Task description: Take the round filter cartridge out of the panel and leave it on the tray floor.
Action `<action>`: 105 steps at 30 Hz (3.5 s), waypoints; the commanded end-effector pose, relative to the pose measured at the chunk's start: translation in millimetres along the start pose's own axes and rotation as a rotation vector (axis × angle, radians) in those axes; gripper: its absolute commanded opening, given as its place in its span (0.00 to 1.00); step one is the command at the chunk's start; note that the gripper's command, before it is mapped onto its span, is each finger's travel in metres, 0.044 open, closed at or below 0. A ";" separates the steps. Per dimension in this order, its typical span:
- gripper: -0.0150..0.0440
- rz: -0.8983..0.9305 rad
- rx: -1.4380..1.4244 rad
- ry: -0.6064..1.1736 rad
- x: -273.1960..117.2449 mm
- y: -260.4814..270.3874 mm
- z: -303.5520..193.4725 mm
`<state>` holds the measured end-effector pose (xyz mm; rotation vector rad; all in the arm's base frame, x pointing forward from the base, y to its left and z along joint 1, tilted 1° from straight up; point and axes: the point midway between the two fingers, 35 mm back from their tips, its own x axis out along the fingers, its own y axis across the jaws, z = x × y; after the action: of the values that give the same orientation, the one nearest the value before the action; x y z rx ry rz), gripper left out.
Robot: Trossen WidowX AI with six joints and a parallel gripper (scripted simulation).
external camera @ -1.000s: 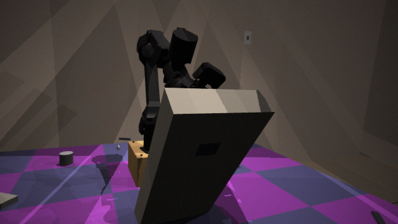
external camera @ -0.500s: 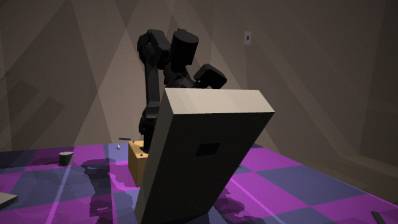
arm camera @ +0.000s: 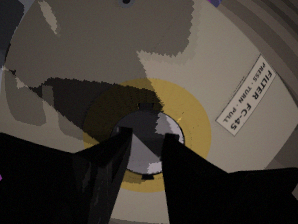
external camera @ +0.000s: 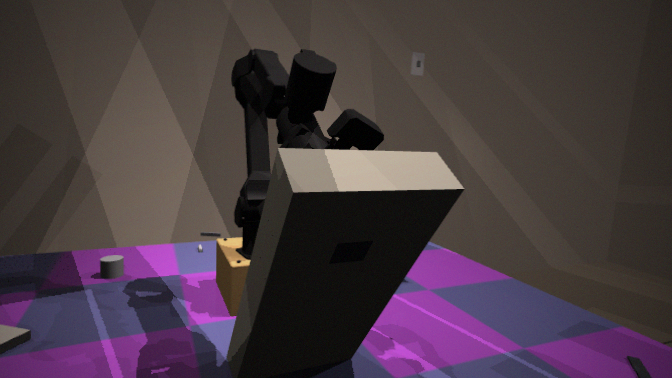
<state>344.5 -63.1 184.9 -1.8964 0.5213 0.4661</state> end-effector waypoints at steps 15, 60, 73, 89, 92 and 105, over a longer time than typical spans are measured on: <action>0.25 0.000 0.141 0.001 2.7 -0.1 -0.1; 0.25 -0.001 1.503 0.000 3.2 -0.3 -0.2; 0.25 0.004 1.453 0.002 -51.8 -1.9 -1.1; 0.25 0.007 1.435 0.003 -69.6 22.3 10.9; 0.25 0.007 1.435 0.003 -68.4 31.5 15.4; 0.25 0.009 1.435 0.003 -62.7 69.8 34.2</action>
<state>254.5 -47.1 159.5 -0.5062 0.6210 0.0109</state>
